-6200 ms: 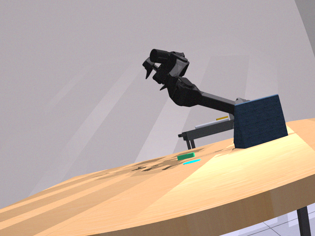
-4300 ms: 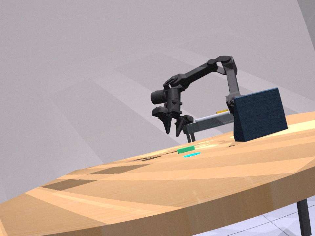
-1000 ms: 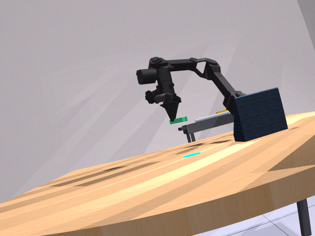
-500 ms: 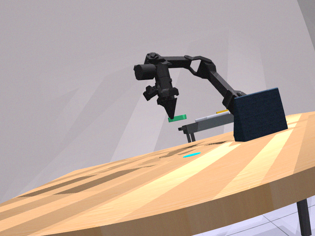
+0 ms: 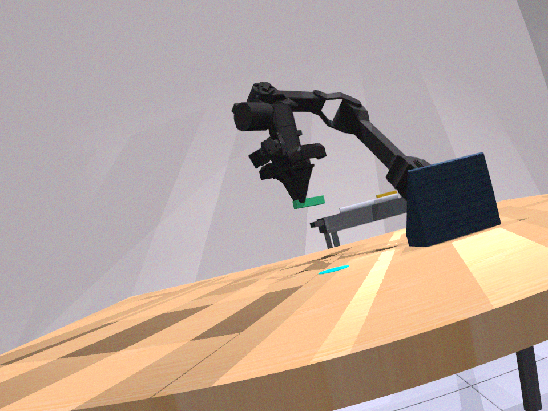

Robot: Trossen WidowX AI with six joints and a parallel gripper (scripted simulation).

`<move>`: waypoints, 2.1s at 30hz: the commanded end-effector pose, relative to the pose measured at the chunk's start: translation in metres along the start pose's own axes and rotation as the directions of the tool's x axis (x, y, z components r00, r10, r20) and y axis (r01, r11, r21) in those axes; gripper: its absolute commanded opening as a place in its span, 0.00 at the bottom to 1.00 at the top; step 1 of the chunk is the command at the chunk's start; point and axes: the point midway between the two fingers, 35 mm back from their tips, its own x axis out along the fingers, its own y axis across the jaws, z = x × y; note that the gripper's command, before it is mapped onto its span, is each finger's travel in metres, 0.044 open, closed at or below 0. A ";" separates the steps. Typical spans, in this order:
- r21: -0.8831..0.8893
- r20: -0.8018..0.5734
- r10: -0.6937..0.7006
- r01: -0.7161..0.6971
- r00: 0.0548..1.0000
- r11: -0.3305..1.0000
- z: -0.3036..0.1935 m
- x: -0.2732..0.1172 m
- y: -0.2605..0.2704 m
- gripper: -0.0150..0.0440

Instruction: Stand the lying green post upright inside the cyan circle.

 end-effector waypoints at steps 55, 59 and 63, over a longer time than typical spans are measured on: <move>-0.639 -0.041 0.159 -0.148 0.986 0.755 0.008 0.008 0.090 0.29; -0.637 -0.039 0.188 -0.169 0.981 0.752 0.007 0.009 0.090 0.29; -0.636 -0.036 0.217 -0.189 0.976 0.748 0.005 0.011 0.090 0.29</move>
